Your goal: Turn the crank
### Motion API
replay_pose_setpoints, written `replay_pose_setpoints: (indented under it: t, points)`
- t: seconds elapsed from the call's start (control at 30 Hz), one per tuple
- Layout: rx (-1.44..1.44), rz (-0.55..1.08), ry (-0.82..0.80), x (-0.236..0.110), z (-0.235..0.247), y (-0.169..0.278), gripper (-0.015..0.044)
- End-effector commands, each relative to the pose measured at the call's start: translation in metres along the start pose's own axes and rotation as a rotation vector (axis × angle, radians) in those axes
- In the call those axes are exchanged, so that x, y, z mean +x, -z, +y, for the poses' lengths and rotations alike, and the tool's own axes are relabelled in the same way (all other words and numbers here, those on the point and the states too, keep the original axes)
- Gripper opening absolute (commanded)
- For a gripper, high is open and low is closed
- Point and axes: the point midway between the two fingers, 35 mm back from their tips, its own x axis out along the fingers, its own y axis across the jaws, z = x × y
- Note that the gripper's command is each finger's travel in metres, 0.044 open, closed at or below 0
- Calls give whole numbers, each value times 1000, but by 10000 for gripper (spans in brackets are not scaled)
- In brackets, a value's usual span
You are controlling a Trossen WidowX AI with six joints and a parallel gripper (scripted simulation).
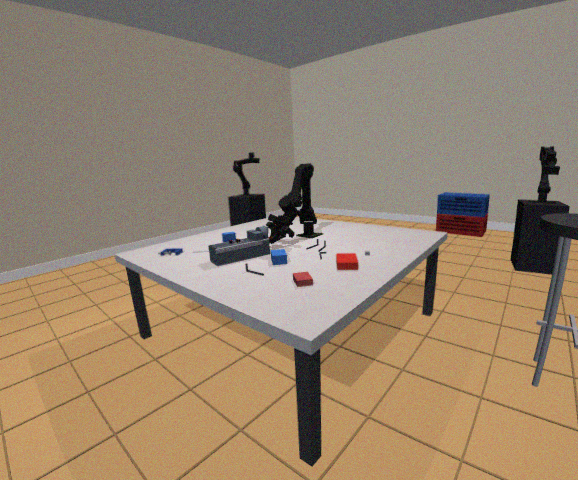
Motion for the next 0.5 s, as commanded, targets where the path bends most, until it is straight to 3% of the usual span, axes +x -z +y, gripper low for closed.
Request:
replay_pose_setpoints:
  t: [0.0, 0.47]
  points:
    - [-8, 7, -21, 0, 9, 0, 0]
    - [-8, 7, -21, -1, 15, -1, 0]
